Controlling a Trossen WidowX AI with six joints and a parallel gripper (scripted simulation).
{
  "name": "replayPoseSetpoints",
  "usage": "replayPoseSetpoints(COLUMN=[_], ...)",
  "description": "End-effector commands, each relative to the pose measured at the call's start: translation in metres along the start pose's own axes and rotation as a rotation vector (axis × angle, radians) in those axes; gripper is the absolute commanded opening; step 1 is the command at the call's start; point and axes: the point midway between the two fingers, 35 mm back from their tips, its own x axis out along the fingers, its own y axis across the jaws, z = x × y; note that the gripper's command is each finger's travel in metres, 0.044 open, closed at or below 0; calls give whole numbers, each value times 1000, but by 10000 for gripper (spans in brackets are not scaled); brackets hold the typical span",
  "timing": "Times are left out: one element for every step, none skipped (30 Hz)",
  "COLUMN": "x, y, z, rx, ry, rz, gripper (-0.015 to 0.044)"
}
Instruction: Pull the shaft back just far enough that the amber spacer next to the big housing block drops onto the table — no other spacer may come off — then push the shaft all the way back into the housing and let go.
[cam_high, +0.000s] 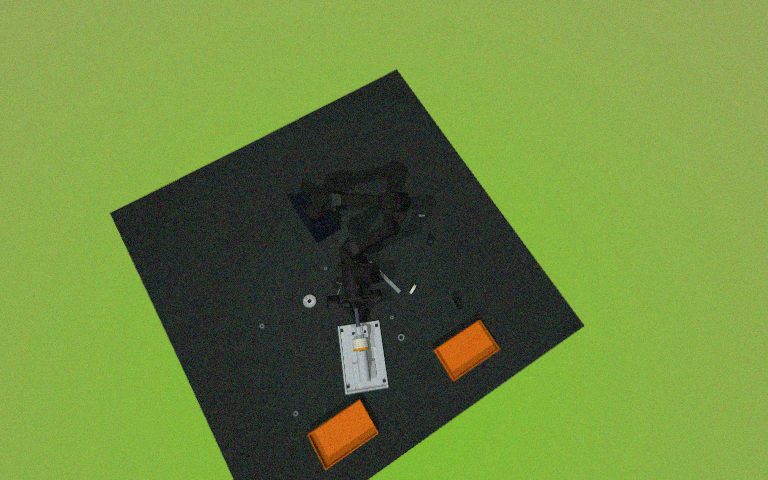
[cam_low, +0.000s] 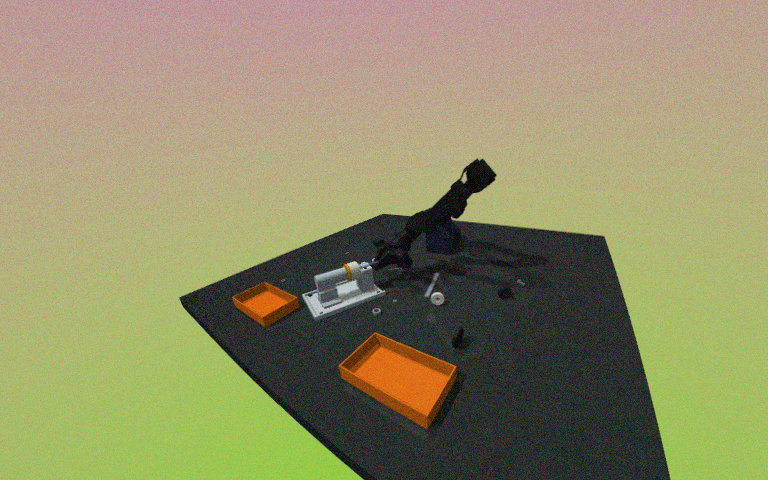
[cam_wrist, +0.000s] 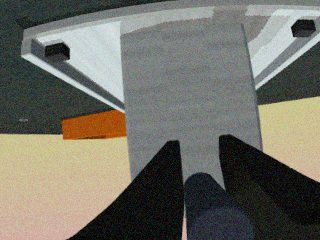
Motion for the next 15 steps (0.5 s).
replayPoseSetpoints(x=[-4, -4, -4, -4, -3, -3, -3, -3, -3, -3, -3, -3, -3, -4, -4], y=[1, 1, 1, 1, 1, 1, 1, 1, 1, 1, 1, 1, 1, 1, 1], z=[2, 3, 3, 2, 2, 2, 2, 2, 2, 2, 2, 2, 2, 2, 2], rx=[4, 4, 4, 4, 4, 4, 4, 4, 4, 4, 4, 4, 4, 4, 4], ry=[-2, -2, -2, -2, -2, -2, -2, -2, -2, -2, -2, -2, -2, -2, -2], rz=[1, 1, 1, 1, 1, 1, 1, 1, 1, 1, 1, 1, 1, 1, 1], gripper=[0, 0, 0, 0, 0, 0, 0, 0, 0, 0, 0, 0, 0, 0, 0])
